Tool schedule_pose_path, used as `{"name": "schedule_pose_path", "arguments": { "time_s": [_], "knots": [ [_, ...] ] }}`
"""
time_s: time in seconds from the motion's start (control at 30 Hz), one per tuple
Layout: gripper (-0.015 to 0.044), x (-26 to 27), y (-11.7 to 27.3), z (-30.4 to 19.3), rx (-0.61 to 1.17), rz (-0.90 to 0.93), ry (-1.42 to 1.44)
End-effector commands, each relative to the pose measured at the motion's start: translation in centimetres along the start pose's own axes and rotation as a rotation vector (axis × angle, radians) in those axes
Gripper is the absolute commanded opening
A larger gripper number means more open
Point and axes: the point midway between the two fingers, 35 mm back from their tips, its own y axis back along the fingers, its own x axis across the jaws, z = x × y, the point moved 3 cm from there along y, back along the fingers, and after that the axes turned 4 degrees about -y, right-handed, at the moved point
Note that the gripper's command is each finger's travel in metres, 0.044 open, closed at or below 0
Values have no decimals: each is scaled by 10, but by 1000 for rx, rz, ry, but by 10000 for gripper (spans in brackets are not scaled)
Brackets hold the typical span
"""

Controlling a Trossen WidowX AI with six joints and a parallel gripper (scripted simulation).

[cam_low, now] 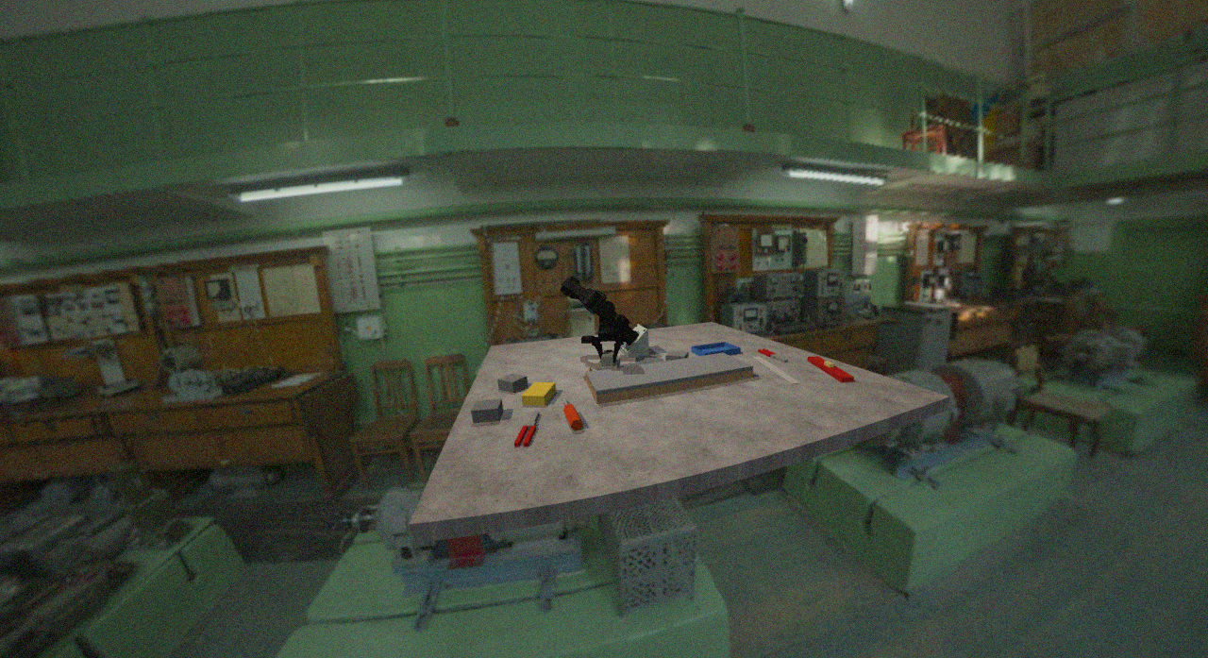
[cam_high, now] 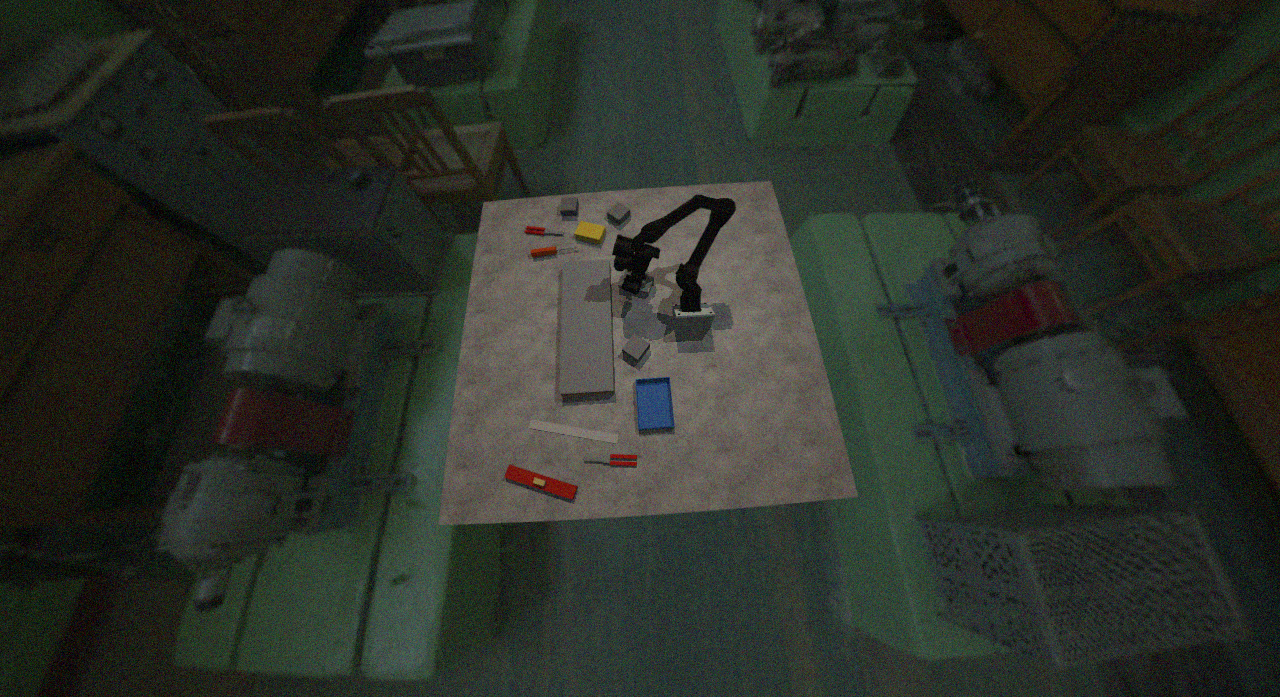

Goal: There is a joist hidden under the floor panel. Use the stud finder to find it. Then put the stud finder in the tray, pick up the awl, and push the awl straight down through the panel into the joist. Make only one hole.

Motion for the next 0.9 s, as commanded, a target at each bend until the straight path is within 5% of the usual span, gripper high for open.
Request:
{"name": "schedule_pose_path", "arguments": {
  "time_s": [0.0,0.87],
  "knots": [
    [0,2,15,9,-7,7,-10],
    [0,3,90,36,-14,-3,18]
  ]
}}
